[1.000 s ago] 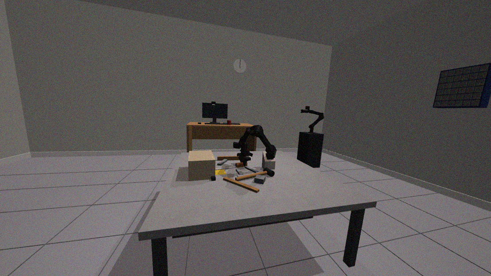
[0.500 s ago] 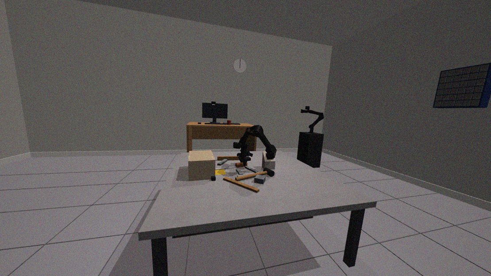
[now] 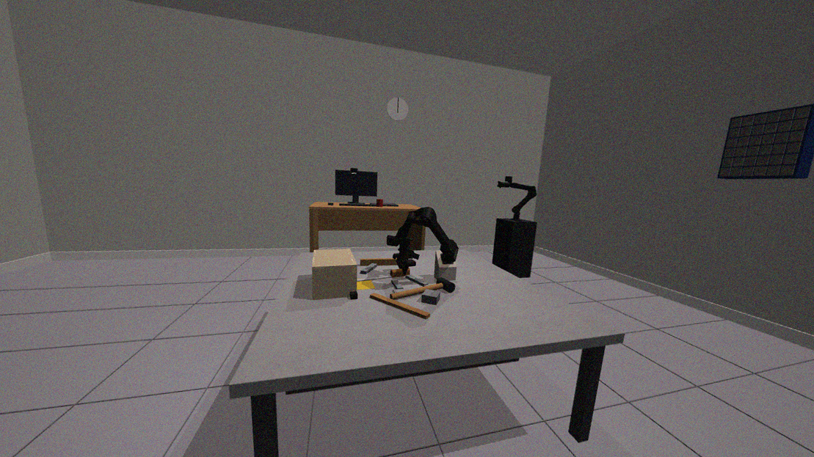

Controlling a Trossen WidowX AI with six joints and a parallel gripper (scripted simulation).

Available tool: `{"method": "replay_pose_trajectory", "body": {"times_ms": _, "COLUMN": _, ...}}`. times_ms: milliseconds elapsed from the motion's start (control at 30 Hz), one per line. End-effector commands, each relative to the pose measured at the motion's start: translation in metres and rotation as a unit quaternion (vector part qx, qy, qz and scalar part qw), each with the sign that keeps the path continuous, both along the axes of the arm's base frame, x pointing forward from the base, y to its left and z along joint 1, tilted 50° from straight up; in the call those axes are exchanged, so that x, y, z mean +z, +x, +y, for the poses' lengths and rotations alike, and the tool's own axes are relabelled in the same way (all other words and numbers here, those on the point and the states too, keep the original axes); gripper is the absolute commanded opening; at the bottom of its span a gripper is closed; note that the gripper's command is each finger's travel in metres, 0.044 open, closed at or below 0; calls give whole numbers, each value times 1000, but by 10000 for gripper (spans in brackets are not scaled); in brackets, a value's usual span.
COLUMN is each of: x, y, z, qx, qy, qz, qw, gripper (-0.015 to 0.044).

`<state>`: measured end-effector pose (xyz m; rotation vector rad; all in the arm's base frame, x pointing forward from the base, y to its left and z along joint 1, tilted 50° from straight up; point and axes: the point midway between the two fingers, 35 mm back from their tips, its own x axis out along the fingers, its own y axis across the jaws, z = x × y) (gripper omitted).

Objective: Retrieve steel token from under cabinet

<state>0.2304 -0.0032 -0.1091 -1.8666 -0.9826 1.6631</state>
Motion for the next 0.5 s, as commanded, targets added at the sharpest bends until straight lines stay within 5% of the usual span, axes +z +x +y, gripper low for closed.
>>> {"method": "replay_pose_trajectory", "body": {"times_ms": 0, "x": 0, "y": 0, "z": 0, "qx": 0, "qy": -1, "qz": -1, "qw": 1000, "gripper": 0}}
{"method": "replay_pose_trajectory", "body": {"times_ms": 467, "x": 3, "y": 17, "z": 2, "qx": -1, "qy": 0, "qz": 2, "qw": 1000, "gripper": 0}}
